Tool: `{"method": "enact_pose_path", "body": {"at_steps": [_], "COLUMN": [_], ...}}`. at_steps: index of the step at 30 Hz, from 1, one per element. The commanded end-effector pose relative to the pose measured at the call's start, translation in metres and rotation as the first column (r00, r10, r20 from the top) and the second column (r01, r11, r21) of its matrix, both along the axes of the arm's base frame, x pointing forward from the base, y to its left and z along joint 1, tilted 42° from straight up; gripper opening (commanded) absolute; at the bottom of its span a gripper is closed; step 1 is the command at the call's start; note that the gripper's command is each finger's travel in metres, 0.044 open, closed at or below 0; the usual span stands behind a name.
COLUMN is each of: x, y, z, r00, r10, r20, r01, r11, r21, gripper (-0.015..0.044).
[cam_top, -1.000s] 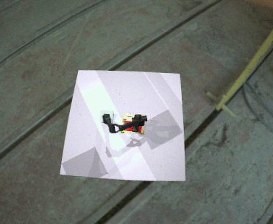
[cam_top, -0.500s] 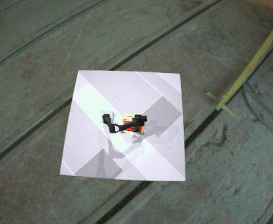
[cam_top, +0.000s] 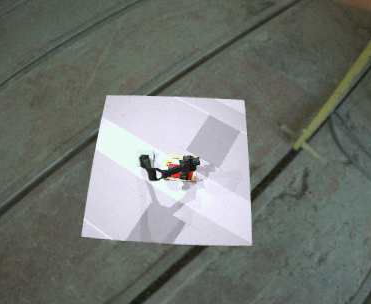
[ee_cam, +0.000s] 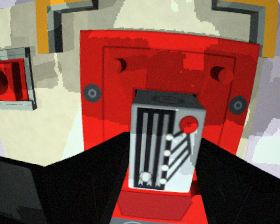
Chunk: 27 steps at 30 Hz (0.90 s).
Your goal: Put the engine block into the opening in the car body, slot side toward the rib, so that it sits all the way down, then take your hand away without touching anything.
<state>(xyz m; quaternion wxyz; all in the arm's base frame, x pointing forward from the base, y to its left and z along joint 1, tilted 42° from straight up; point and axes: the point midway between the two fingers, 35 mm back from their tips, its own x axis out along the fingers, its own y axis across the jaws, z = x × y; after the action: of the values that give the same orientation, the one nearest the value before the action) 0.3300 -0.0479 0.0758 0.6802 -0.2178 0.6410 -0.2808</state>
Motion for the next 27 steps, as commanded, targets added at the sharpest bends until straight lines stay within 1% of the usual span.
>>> {"method": "enact_pose_path", "body": {"at_steps": [1,11,12,25,27], "x": [0.0003,0.0,0.0,0.0,-0.0015], "y": [-0.0013,-0.0002,-0.0002,-0.0002,0.0075], "z": [-0.0006,-0.0002,-0.0002,-0.0002,0.0075], "r00": [1.0,1.0,1.0,1.0,1.0], "r10": [0.003,0.0,0.0,0.0,0.002], "r20": [-0.001,0.0,0.0,0.0,-0.001], "r01": [-0.003,0.0,0.0,0.0,-0.002], "r11": [1.0,1.0,1.0,1.0,1.0], "r21": [-0.005,0.0,0.0,0.0,-0.003], "gripper": [0.016,0.0422,0.044,0.044,0.044]}}
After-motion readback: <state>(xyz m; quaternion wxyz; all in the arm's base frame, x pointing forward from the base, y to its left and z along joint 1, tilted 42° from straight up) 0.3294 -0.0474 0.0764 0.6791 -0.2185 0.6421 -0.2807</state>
